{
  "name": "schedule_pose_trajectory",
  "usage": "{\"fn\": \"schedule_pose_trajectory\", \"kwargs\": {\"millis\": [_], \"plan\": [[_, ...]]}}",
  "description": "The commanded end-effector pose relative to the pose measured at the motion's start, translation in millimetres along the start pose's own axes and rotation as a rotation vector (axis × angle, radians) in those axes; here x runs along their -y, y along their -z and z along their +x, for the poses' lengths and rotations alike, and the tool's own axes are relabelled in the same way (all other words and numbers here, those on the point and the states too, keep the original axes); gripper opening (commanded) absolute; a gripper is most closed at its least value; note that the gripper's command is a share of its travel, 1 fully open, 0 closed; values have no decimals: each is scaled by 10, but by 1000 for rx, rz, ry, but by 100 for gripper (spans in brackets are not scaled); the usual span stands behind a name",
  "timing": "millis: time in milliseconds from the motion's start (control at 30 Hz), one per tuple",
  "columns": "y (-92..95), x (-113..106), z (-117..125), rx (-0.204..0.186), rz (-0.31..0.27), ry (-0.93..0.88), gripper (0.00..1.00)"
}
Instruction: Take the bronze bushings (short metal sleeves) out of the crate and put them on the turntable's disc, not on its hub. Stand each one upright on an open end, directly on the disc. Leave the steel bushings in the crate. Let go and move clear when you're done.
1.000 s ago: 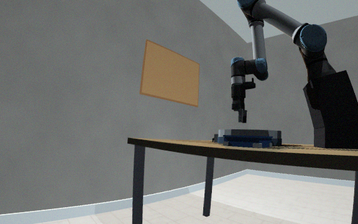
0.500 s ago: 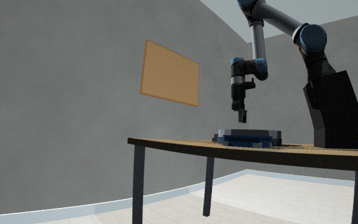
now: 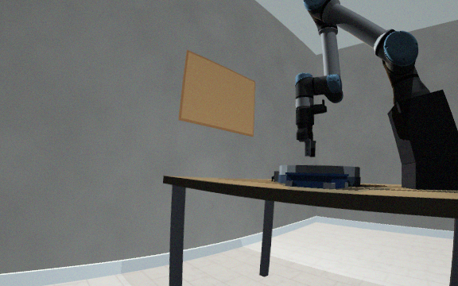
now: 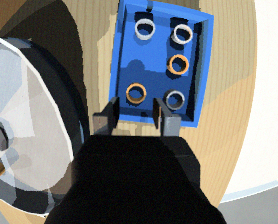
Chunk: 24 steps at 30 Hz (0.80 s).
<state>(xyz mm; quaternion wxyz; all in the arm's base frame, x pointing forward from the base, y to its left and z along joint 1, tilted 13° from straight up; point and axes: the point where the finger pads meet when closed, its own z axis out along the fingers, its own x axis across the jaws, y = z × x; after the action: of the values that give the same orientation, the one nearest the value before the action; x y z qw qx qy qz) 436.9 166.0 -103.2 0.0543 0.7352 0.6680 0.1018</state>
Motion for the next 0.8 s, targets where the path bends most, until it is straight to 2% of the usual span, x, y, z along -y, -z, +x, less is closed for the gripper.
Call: {"fn": "schedule_pose_trajectory", "kwargs": {"millis": [0, 267, 633, 767], "plan": [[3, -4, 1, 0, -1, 0, 76], [-72, -5, 1, 0, -1, 0, 76], [-506, -5, 1, 0, -1, 0, 76], [-562, -5, 2, 0, -1, 0, 76]]}}
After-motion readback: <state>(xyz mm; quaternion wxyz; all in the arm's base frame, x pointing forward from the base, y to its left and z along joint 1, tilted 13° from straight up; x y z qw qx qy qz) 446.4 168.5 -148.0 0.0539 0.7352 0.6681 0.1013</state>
